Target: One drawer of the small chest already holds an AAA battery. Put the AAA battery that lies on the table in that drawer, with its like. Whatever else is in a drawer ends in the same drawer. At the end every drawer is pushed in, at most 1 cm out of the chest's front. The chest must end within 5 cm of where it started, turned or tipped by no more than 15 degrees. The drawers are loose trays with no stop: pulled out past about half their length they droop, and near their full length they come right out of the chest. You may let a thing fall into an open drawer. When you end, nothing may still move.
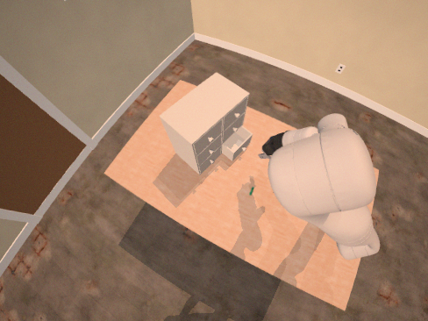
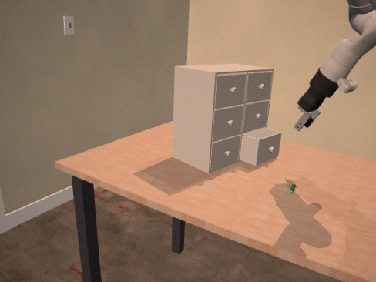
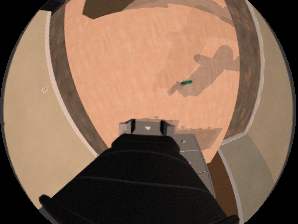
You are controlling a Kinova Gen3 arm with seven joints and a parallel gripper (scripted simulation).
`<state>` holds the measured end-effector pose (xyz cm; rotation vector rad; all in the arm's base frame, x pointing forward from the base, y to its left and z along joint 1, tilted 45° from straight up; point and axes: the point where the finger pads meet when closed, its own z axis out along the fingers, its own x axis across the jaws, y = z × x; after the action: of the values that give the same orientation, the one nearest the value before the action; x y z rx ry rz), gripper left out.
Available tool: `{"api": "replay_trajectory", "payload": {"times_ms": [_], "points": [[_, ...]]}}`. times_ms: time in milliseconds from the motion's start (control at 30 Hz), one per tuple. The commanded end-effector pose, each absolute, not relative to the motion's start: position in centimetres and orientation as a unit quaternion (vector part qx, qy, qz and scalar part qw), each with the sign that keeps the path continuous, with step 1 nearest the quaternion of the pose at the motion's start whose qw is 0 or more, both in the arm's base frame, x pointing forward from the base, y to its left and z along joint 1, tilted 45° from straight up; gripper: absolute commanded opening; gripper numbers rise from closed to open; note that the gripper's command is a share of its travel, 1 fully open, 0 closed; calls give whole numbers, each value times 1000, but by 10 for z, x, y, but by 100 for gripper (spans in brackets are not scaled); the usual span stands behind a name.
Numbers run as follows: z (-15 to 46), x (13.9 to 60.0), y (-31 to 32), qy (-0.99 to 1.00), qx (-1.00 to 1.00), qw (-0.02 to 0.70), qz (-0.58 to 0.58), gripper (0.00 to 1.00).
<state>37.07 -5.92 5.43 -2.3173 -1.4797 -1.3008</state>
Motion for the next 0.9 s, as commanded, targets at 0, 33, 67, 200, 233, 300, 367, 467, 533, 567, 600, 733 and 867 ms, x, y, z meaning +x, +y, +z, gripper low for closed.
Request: {"api": "replay_trajectory", "payload": {"times_ms": [0,33,67,200,233,300,367,467,533,567,600,733,867], "points": [[49,368,-54,-477,-765,49,-431,100],[48,369,-54,-475,-765,45,-433,100],[48,370,-53,-473,-765,42,-435,100],[46,372,-52,-469,-765,36,-439,100],[45,373,-51,-467,-766,32,-441,100],[44,374,-50,-463,-766,26,-445,100],[42,376,-49,-460,-766,20,-449,100],[40,379,-47,-454,-766,11,-454,100],[39,380,-47,-451,-766,5,-457,100],[38,381,-46,-449,-766,2,-459,100],[37,382,-45,-447,-766,0,-461,100],[35,384,-44,-443,-766,-8,-465,100],[34,386,-43,-438,-766,-16,-470,100]]}}
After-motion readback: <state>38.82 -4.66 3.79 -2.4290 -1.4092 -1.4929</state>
